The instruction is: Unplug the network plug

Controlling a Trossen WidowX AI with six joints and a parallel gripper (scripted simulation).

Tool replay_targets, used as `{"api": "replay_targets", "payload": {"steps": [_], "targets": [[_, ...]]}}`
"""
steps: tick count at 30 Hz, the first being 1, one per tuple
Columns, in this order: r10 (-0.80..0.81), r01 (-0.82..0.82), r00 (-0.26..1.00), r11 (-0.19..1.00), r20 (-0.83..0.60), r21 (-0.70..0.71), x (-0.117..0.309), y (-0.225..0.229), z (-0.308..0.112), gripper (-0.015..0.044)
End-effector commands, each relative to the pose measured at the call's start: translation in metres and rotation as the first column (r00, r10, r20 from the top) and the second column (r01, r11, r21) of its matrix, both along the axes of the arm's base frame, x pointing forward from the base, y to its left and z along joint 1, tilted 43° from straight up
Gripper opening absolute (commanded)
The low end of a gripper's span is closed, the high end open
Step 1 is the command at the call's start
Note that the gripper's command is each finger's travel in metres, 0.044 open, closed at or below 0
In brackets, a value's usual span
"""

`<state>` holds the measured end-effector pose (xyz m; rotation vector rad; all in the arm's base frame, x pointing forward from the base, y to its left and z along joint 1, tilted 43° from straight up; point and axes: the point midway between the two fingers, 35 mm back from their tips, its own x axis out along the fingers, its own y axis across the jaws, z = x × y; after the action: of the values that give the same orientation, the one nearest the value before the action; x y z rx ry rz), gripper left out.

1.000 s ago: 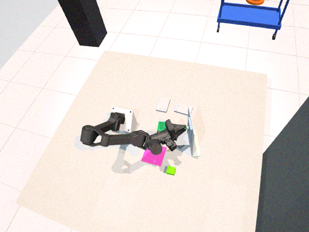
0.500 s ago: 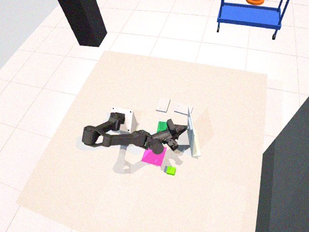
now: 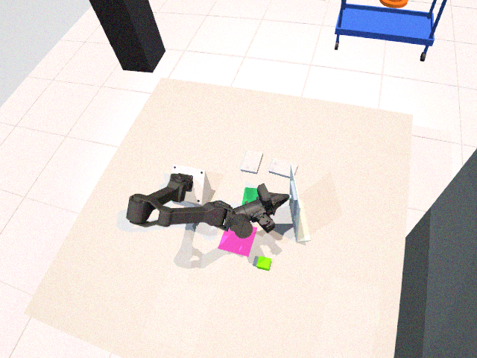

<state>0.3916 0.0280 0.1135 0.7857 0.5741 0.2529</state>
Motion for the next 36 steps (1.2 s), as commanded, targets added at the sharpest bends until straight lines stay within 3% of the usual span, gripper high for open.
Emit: {"api": "replay_targets", "payload": {"steps": [1, 36], "targets": [[-0.005, 0.005, 1.0, 1.0, -0.004, 0.003, -0.003, -0.001, 0.0, 0.0], [-0.005, 0.005, 1.0, 1.0, -0.005, 0.003, -0.02, -0.007, 0.005, 0.0]]}}
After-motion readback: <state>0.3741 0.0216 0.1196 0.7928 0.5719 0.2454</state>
